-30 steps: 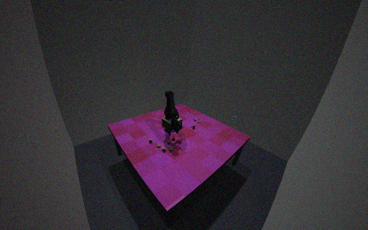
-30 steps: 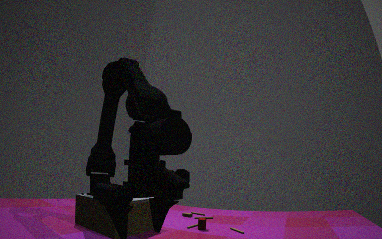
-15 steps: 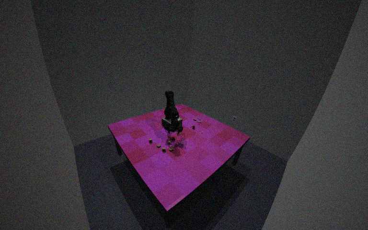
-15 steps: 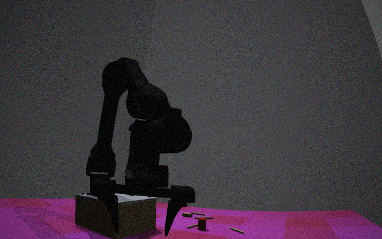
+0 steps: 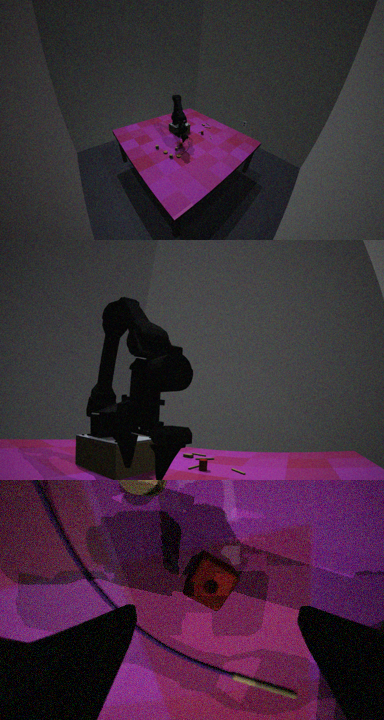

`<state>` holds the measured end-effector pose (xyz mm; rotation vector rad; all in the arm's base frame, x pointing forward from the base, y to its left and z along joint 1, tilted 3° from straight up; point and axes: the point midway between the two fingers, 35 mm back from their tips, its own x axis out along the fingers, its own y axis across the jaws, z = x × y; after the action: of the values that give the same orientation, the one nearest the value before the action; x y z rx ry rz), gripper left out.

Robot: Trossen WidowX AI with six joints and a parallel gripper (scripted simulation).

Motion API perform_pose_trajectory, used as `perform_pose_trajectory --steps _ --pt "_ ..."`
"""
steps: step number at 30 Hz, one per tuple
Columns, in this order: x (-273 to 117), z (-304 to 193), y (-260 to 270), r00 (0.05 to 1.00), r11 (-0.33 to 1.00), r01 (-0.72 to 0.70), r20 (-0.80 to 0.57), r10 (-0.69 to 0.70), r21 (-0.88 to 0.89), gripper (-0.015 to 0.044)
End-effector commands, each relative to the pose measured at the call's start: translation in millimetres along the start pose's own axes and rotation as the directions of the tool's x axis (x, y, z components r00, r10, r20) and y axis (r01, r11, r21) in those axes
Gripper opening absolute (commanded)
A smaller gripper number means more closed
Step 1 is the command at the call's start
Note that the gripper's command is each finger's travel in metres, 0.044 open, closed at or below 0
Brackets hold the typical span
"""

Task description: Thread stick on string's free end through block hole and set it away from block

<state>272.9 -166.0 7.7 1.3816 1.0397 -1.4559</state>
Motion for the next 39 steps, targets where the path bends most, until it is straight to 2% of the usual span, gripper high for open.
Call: perform_pose_trajectory --steps 1,13,21,39 --pt "-7 1 0 1.0 0.869 -0.008 0.005 0.006 0.494 0.044" --pt "-7 1 0 1.0 0.869 -0.008 0.005 0.006 0.494 0.044" --pt "-7 1 0 1.0 0.869 -0.008 0.005 0.006 0.494 0.024" --pt "5 2 1 1.0 0.869 -0.008 0.005 0.006 0.494 0.024"
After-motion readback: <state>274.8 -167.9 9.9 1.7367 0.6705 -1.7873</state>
